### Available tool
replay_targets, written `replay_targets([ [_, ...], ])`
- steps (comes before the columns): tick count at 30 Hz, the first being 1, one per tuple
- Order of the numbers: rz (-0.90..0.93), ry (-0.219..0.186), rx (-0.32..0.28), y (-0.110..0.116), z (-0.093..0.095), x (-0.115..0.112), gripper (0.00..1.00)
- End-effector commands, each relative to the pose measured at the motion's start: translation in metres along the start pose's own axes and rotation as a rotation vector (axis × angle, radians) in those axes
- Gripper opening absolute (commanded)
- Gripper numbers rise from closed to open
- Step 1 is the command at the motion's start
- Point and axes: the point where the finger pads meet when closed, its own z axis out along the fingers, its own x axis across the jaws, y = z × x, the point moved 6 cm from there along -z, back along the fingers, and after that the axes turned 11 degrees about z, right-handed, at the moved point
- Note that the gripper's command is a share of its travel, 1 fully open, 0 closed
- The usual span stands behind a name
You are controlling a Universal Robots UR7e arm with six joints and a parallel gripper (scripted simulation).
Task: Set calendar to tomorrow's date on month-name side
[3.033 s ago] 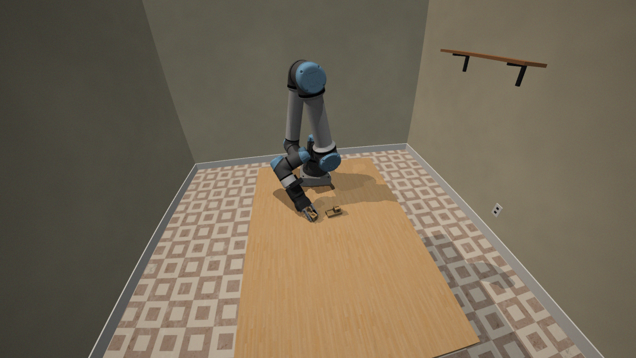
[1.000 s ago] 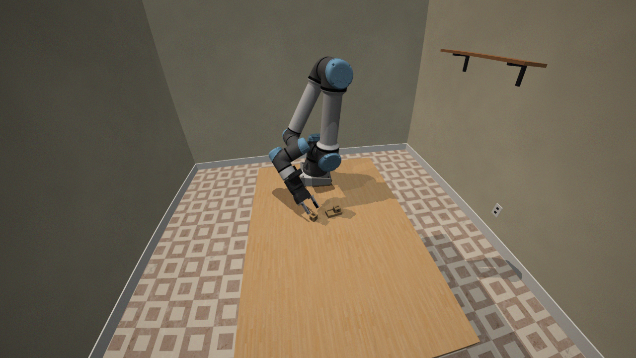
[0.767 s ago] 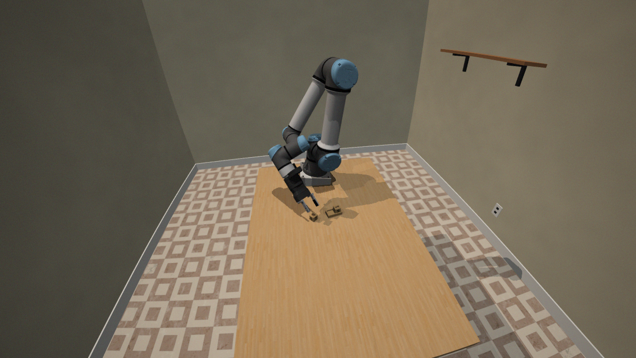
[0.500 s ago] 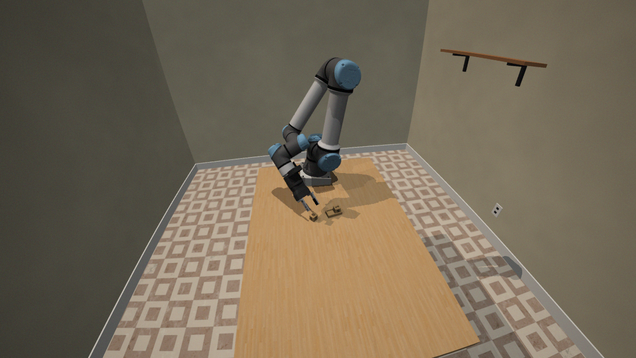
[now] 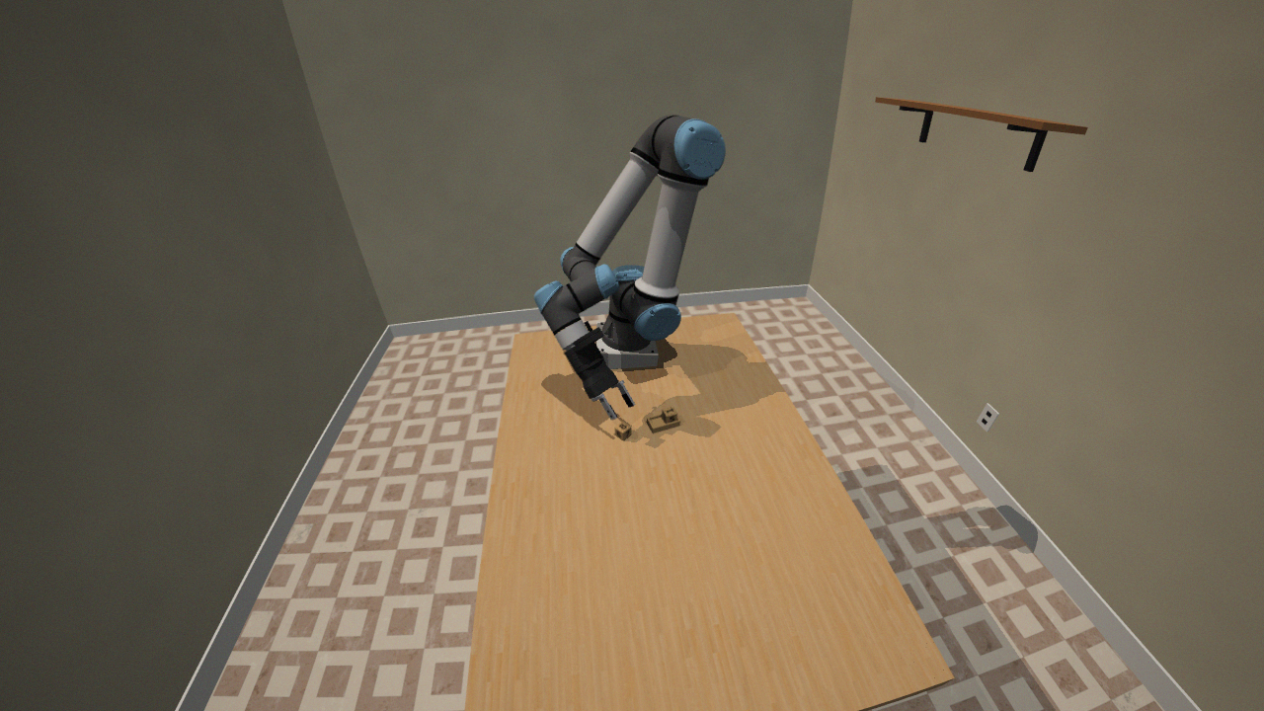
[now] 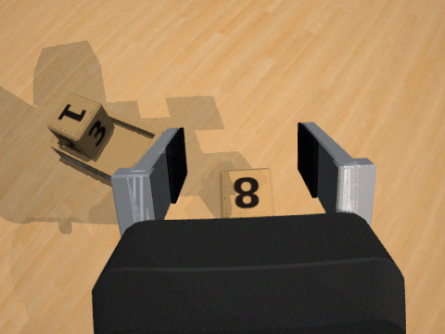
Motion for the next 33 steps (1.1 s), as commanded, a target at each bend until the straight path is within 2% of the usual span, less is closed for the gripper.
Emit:
replay_targets([
  [1,0.0,0.01,-0.076,-0.005,0.001,-0.001,1.0],
  [6,0.0,0.033,-0.152,-0.011,0.0,-0.002,1.0],
  [14,0.001,0.049,-0.188,-0.015,0.0,-0.002,1.0],
  [25,0.001,0.049,-0.215,-0.016,0.001,-0.003,1.0],
  [33,0.004,0.06,-0.332,-0.022,0.004,-0.005,1.0],
])
